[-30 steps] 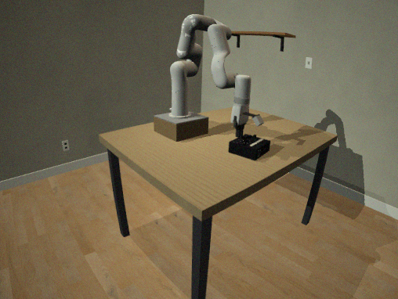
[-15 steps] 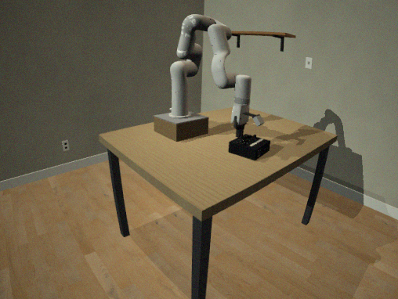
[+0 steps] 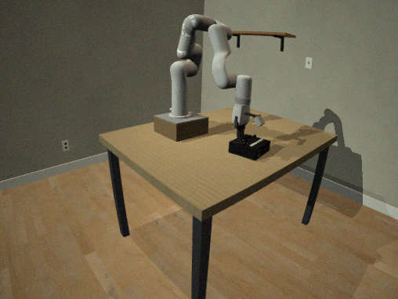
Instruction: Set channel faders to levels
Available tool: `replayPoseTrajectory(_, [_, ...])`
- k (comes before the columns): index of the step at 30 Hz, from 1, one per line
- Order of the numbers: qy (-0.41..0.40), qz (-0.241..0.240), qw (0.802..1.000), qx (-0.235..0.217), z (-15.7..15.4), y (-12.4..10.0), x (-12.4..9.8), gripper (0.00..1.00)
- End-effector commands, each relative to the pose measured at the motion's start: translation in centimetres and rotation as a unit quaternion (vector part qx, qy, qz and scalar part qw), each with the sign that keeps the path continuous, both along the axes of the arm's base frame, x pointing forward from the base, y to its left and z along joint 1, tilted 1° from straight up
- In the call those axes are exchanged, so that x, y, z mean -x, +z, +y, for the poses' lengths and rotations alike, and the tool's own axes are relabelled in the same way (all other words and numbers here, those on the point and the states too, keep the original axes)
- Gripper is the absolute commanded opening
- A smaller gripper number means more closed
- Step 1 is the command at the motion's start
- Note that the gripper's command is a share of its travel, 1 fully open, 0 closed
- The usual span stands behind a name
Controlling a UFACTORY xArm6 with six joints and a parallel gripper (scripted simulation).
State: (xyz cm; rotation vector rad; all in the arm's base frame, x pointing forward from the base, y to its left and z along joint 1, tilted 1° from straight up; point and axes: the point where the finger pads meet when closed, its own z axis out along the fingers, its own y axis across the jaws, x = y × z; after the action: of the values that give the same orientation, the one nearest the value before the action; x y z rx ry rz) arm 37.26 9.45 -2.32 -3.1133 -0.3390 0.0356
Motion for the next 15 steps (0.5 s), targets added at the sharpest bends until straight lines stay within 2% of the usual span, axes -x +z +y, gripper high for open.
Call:
replayPoseTrajectory(1, [0.000,-0.002,1.000,0.000,0.08,0.10,-0.35,0.00])
replayPoseTrajectory(15, [0.000,-0.002,1.000,0.000,0.23,0.09,-1.03,0.00])
